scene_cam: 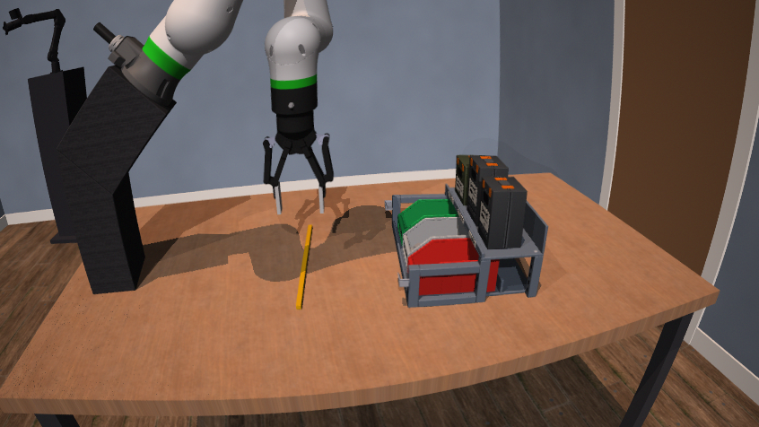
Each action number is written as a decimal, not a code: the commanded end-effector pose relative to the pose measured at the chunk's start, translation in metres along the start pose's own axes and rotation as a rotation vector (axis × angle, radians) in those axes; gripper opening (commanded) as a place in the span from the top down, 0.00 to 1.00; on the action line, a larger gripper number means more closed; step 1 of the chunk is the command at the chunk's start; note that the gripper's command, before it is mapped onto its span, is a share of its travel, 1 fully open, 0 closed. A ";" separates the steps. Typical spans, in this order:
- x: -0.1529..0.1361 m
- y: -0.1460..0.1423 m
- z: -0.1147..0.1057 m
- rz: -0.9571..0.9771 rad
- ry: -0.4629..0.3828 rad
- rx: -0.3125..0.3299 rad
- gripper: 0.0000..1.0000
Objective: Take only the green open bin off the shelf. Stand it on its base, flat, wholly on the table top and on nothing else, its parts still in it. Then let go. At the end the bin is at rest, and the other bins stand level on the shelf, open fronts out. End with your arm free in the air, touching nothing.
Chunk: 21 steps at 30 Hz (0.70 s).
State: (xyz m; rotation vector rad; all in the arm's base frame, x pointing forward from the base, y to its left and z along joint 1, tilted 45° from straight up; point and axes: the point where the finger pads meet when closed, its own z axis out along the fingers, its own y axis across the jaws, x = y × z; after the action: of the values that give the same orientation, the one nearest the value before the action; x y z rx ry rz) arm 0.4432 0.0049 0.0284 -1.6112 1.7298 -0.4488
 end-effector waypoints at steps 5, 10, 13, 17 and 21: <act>-0.001 0.000 0.000 0.000 0.143 -0.004 0.43; -0.001 0.000 0.000 0.000 0.143 -0.004 0.43; -0.001 0.000 0.000 0.000 0.143 -0.004 0.43; -0.001 0.000 0.000 0.000 0.143 -0.004 0.43; -0.001 0.000 0.000 0.000 0.114 -0.004 0.43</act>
State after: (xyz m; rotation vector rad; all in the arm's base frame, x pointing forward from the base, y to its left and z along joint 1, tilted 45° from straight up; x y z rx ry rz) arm 0.4433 0.0047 0.0283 -1.6128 1.7315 -0.4473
